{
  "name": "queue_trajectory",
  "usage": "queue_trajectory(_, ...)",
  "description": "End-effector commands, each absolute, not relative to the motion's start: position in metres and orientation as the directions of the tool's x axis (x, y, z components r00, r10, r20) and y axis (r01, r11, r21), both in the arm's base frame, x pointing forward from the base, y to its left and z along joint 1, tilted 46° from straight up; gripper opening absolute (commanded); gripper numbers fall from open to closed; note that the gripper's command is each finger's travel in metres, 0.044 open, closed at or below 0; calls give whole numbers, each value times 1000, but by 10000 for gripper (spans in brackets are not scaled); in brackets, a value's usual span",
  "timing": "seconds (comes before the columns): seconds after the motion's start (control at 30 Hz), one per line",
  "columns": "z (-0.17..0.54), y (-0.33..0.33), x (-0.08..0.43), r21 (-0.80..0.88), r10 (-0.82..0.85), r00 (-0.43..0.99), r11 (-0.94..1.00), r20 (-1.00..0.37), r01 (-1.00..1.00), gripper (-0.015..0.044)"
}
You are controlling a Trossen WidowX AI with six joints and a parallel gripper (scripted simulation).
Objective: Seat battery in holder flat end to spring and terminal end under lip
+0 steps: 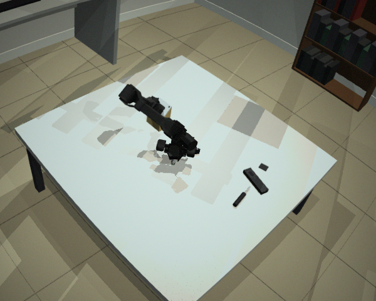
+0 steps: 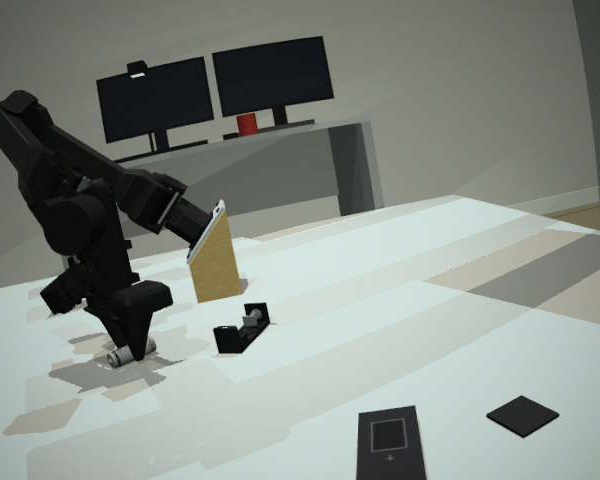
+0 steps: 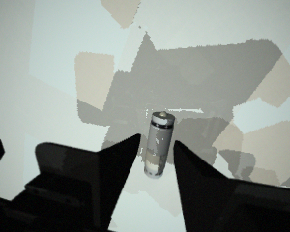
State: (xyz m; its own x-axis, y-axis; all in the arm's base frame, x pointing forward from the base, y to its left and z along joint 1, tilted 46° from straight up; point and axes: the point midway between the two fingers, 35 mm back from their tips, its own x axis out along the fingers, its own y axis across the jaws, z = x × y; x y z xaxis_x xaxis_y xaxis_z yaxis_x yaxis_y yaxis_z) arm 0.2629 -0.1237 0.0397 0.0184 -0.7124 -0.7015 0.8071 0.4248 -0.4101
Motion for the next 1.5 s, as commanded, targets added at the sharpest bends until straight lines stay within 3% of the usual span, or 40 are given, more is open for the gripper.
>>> queue_trajectory(0.0, 38, -124, 261, -419, -716, 15, 425, -698, 803, 117)
queue_trajectory(0.27, 38, -124, 261, -419, -716, 15, 425, -698, 803, 67)
queue_trajectory(0.83, 70, -84, 262, -425, -712, 16, 437, -702, 793, 67)
queue_trajectory(1.47, -14, 36, 259, -613, -698, 22, 643, -716, 459, 67)
